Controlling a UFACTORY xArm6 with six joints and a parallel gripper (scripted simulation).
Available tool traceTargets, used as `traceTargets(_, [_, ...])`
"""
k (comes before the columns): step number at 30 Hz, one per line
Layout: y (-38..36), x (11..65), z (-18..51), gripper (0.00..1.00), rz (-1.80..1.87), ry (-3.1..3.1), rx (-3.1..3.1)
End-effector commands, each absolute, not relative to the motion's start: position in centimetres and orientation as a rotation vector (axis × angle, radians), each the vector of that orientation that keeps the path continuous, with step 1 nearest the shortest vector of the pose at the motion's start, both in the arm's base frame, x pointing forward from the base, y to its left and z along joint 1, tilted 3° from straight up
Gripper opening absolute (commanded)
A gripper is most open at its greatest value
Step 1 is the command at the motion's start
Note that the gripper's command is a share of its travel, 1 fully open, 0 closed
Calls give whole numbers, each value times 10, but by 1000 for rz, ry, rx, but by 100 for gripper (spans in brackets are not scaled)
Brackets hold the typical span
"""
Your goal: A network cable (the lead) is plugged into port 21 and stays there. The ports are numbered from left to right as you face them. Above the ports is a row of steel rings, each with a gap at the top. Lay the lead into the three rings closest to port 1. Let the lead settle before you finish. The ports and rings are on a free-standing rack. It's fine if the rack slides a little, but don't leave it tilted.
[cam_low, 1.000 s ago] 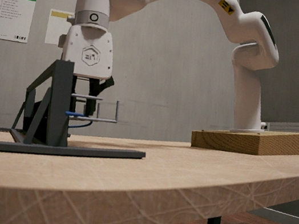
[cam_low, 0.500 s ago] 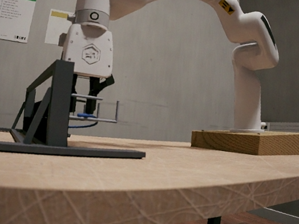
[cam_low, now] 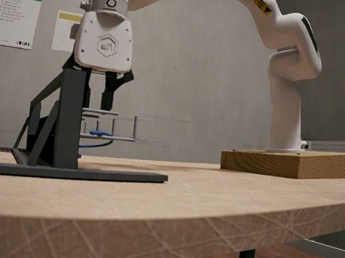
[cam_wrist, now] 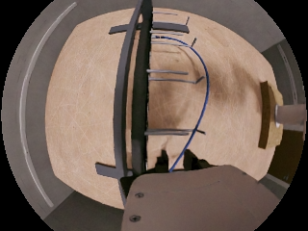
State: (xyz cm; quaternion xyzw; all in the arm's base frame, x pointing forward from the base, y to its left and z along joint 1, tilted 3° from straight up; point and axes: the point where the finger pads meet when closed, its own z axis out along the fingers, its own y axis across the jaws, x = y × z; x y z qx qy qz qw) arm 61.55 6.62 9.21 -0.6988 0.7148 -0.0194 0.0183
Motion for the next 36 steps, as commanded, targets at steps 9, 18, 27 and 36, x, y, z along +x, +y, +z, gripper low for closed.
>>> traceTargets(9, [66, 615, 129, 33, -67, 2216, -2166])
traceTargets(18, [67, 615, 139, 33, -67, 2216, -2166])
traceTargets(27, [67, 615, 140, 0, -67, 2216, -2166])
traceTargets(36, [67, 615, 140, 0, -67, 2216, -2166])
